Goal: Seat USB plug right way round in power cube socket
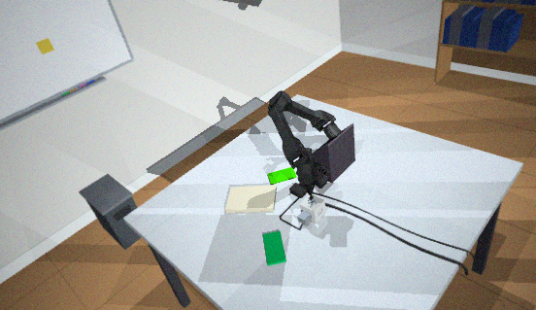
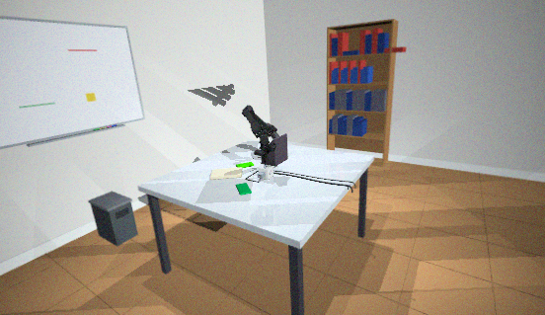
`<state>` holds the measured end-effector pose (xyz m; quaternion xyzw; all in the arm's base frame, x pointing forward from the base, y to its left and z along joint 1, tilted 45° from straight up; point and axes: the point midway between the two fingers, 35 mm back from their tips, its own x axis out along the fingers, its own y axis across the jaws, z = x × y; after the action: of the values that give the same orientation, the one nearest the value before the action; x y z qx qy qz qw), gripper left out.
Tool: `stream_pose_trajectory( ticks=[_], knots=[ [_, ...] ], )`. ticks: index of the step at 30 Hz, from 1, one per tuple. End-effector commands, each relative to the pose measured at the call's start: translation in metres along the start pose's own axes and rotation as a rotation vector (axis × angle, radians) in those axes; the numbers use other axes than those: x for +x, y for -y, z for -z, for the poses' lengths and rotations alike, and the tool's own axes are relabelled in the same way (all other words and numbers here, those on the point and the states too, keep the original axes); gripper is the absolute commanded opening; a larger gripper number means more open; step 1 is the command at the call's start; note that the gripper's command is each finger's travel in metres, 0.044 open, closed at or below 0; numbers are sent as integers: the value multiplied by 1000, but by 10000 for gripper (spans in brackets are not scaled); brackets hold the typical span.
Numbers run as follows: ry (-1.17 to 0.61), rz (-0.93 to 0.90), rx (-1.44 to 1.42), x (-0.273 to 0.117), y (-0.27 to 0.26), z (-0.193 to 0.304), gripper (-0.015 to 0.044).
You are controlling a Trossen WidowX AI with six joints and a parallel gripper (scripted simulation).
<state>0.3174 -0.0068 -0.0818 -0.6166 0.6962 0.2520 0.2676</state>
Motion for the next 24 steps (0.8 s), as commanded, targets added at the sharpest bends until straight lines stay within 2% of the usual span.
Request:
stream_pose_trajectory(
  ticks=[1, 24],
  knots=[
    [-2, 3, 6, 1, 1, 0, 0],
    [-2, 3, 6, 3, 1, 0, 0]
  ],
)
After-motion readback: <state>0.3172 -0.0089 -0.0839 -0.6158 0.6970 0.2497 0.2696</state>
